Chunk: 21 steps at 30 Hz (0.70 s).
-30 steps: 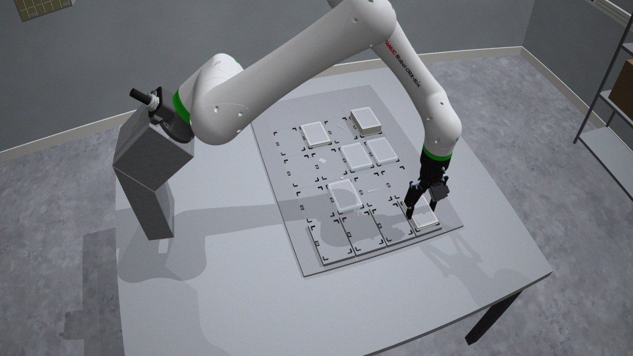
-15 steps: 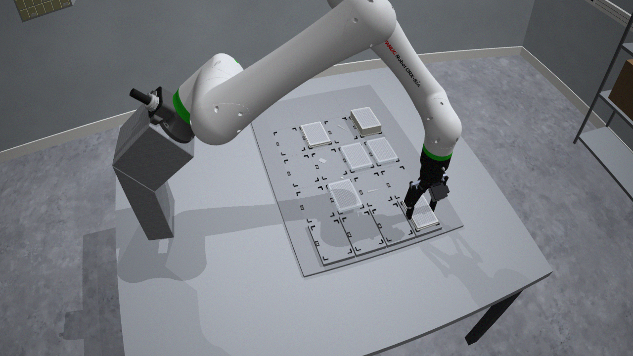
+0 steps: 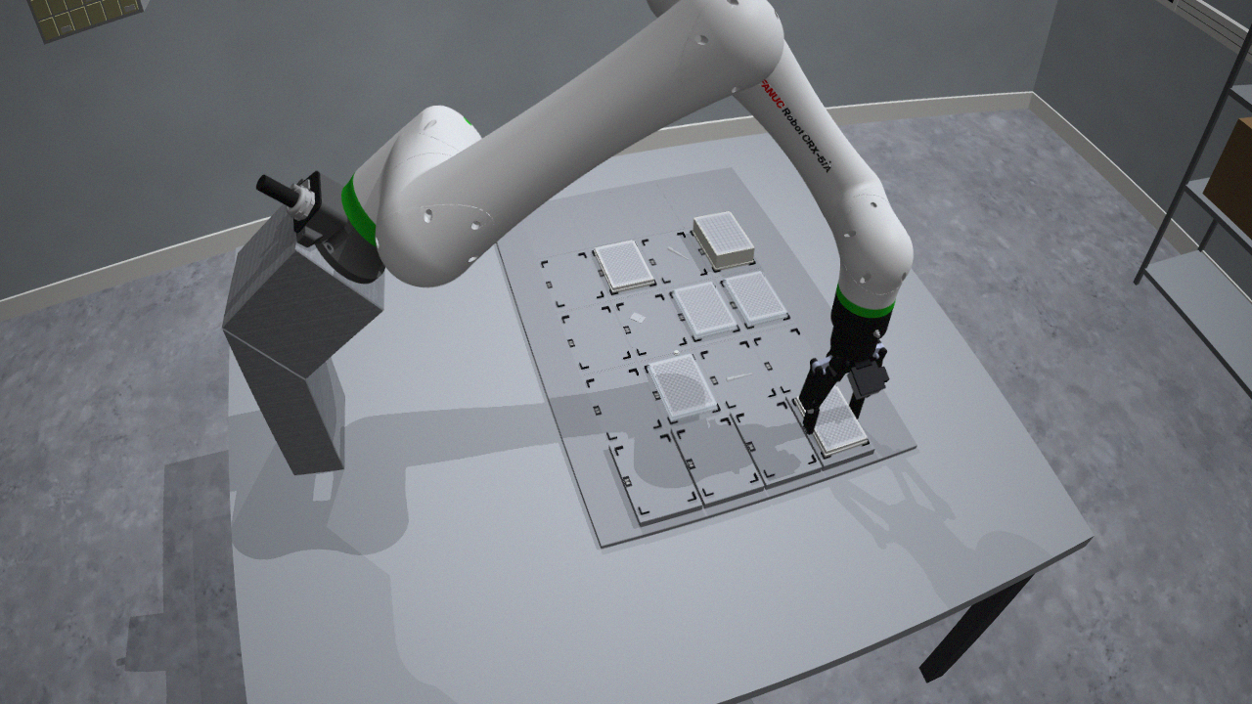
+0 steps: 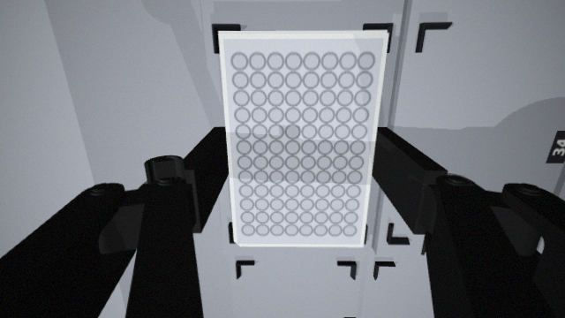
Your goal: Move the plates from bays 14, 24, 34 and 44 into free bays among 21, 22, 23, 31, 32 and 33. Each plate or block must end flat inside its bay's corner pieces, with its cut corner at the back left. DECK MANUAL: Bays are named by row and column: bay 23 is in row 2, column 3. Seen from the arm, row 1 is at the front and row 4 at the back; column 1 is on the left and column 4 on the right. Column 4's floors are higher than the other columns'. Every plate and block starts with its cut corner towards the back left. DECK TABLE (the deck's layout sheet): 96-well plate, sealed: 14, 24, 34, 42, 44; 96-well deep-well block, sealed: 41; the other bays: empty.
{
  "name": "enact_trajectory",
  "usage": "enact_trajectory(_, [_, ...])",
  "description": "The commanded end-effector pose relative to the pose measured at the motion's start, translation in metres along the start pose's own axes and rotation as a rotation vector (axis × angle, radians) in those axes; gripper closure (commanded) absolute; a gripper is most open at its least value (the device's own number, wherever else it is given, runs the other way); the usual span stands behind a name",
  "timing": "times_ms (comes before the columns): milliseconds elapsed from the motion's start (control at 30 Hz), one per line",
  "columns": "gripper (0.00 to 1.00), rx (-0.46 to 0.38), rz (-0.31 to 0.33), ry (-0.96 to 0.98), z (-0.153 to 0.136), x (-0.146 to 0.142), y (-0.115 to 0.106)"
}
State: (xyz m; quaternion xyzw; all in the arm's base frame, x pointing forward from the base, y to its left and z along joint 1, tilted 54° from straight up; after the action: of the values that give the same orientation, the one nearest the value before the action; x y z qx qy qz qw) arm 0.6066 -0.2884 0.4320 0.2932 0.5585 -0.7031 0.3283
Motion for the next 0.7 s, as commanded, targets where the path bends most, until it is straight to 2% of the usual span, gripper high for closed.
enact_trajectory(0, [0.9,0.001,0.002,0.0,0.0005,-0.0008,-0.001])
enact_trajectory(667, [0.9,0.001,0.002,0.0,0.0005,-0.0007,-0.0063])
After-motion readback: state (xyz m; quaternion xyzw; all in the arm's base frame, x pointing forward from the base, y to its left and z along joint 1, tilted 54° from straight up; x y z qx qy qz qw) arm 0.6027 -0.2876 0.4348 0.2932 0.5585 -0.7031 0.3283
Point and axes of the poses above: the point where the finger pads meet when closed, its own y axis out along the fingers, its own x axis across the jaws, z = x × y, the point moved 10 cm from there along -y, back along the fingers, and after that the axes turned 8 degrees about -y, right-handed, at the moved point
